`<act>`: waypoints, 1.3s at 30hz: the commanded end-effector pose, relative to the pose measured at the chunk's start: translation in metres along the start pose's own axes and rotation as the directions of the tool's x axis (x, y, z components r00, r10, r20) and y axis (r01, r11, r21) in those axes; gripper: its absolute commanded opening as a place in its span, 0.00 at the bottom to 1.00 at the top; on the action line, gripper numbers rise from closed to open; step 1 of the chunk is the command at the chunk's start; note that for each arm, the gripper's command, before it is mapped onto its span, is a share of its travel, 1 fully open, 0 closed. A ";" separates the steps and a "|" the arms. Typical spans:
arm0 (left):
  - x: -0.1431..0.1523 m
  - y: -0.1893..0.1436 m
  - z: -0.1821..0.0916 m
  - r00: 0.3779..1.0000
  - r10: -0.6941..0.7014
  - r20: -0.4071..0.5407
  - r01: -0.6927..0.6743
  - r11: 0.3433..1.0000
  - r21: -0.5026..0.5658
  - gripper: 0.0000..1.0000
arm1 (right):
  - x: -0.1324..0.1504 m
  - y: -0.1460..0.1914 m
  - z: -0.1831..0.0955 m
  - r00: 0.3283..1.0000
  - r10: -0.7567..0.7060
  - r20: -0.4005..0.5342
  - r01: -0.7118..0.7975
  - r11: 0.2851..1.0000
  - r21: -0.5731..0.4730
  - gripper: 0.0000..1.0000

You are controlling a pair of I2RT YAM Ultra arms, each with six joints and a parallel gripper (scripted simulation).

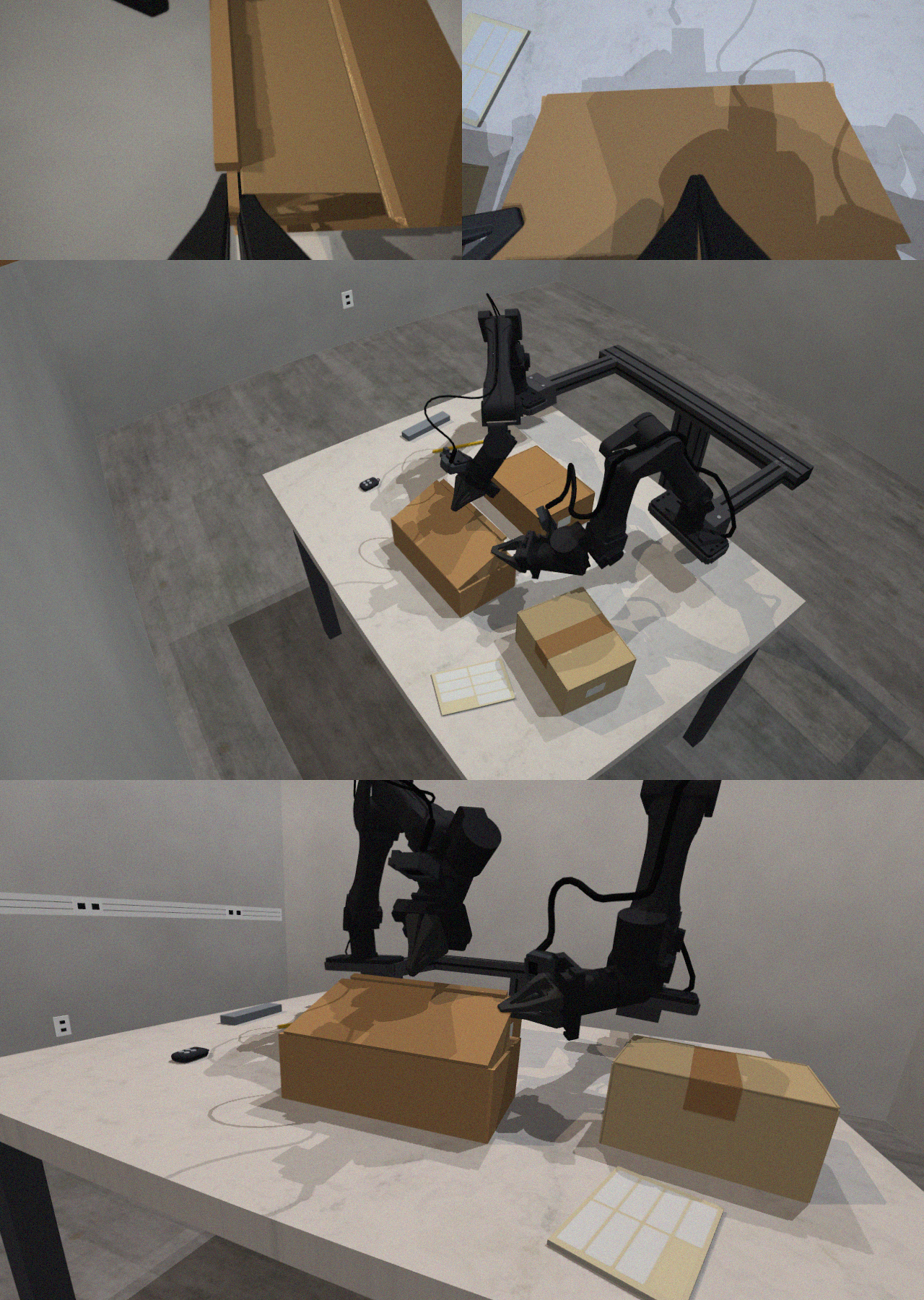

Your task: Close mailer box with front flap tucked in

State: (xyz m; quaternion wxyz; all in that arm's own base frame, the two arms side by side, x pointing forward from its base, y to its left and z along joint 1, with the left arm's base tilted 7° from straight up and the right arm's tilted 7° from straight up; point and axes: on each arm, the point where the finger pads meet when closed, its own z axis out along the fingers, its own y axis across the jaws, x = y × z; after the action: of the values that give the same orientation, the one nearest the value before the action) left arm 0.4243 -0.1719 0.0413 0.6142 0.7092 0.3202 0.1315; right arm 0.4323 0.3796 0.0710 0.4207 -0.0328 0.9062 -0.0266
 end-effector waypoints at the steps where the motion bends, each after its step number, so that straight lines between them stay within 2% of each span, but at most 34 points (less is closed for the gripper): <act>1: -0.025 -0.033 0.004 0.991 -0.100 0.092 0.092 0.992 0.087 0.01 | -0.016 -0.005 0.006 0.998 0.044 0.033 -0.045 0.999 0.018 0.01; 8: -0.025 -0.033 0.004 0.991 -0.100 0.092 0.092 0.992 0.087 0.01 | -0.015 0.003 -0.002 0.999 0.030 0.037 -0.030 1.000 0.003 0.01; 13: -0.025 -0.033 0.004 0.991 -0.100 0.092 0.092 0.992 0.087 0.01 | -0.025 0.008 -0.009 0.997 0.043 0.061 -0.042 0.999 -0.022 0.01; 14: -0.025 -0.033 0.004 0.991 -0.100 0.092 0.092 0.992 0.087 0.01 | -0.024 0.007 -0.008 0.998 0.037 0.056 -0.036 0.999 -0.018 0.01; 15: -0.025 -0.033 0.004 0.991 -0.100 0.092 0.092 0.992 0.087 0.01 | -0.004 0.001 0.000 1.000 0.009 0.028 -0.009 1.000 0.002 0.01; 24: -0.025 -0.033 0.004 0.991 -0.100 0.092 0.092 0.992 0.087 0.01 | 0.012 0.002 0.009 1.000 0.010 0.019 -0.010 1.000 0.008 0.01; 25: -0.025 -0.033 0.004 0.991 -0.100 0.092 0.092 0.992 0.087 0.01 | -0.006 0.005 0.001 0.998 0.034 0.045 -0.033 0.999 -0.011 0.01; 27: -0.025 -0.033 0.004 0.991 -0.100 0.092 0.092 0.992 0.087 0.01 | 0.021 0.001 0.013 1.000 0.000 0.009 0.000 1.000 0.014 0.01; 29: -0.025 -0.033 0.004 0.991 -0.100 0.092 0.092 0.992 0.087 0.01 | 0.028 0.001 0.017 1.000 -0.009 0.000 0.009 1.000 0.021 0.01; 34: -0.025 -0.033 0.004 0.991 -0.100 0.092 0.092 0.992 0.087 0.01 | 0.013 0.005 0.009 0.999 0.023 0.031 -0.023 1.000 -0.003 0.01; 38: -0.025 -0.033 0.004 0.991 -0.100 0.092 0.092 0.992 0.087 0.01 | 0.037 0.001 0.021 1.000 -0.008 0.002 0.008 1.000 0.019 0.01; 39: -0.025 -0.033 0.004 0.991 -0.100 0.092 0.092 0.992 0.087 0.01 | 0.034 0.003 0.020 1.000 0.002 0.011 -0.002 1.000 0.011 0.01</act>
State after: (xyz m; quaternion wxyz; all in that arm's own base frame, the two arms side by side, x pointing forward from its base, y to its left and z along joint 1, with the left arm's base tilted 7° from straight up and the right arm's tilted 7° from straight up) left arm 0.4243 -0.1719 0.0413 0.6142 0.7092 0.3202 0.1315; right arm 0.4288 0.3746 0.0487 0.4227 -0.0282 0.9055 -0.0266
